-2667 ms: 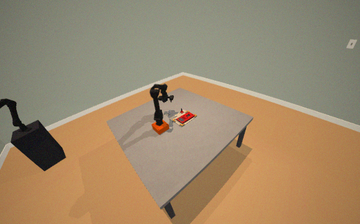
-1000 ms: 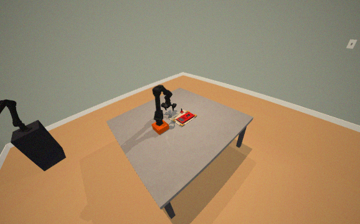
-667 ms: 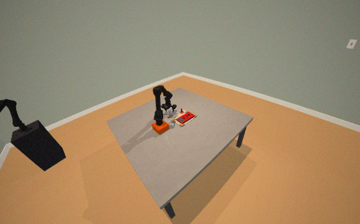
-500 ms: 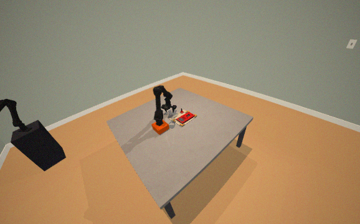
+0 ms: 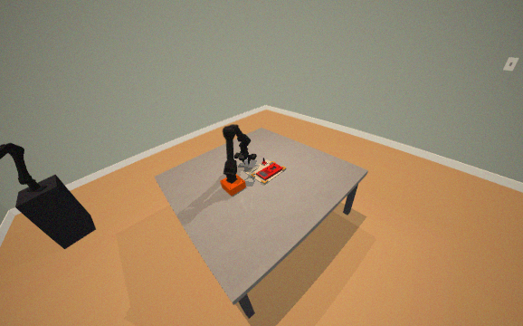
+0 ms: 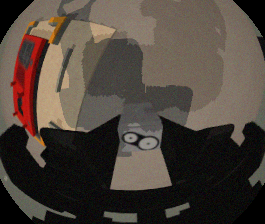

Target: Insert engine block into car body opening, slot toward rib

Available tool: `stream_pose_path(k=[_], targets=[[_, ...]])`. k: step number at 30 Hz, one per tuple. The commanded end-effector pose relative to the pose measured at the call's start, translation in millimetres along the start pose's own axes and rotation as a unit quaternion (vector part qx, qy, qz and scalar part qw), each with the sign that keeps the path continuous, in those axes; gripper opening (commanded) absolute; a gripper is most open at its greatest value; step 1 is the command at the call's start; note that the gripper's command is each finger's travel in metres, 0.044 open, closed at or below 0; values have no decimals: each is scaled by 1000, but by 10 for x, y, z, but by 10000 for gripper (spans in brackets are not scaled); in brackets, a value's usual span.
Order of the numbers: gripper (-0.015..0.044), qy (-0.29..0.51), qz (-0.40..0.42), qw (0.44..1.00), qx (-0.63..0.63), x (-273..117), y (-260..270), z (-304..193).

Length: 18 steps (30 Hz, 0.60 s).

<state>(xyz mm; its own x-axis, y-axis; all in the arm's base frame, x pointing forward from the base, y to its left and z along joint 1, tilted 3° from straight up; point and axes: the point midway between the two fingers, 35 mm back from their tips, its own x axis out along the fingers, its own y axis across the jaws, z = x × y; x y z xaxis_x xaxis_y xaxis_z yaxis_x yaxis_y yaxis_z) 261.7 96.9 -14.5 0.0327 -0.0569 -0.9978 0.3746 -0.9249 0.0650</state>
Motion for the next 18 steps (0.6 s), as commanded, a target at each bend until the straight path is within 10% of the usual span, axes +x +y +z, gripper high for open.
stream_pose_path(k=[1, 8, 18], targets=[[125, 0, -1, 1000, -2, 8, -2, 1], [0, 0, -1, 1000, -3, -34, -4, -12], [0, 3, -4, 1000, -6, -329, -14, -82]])
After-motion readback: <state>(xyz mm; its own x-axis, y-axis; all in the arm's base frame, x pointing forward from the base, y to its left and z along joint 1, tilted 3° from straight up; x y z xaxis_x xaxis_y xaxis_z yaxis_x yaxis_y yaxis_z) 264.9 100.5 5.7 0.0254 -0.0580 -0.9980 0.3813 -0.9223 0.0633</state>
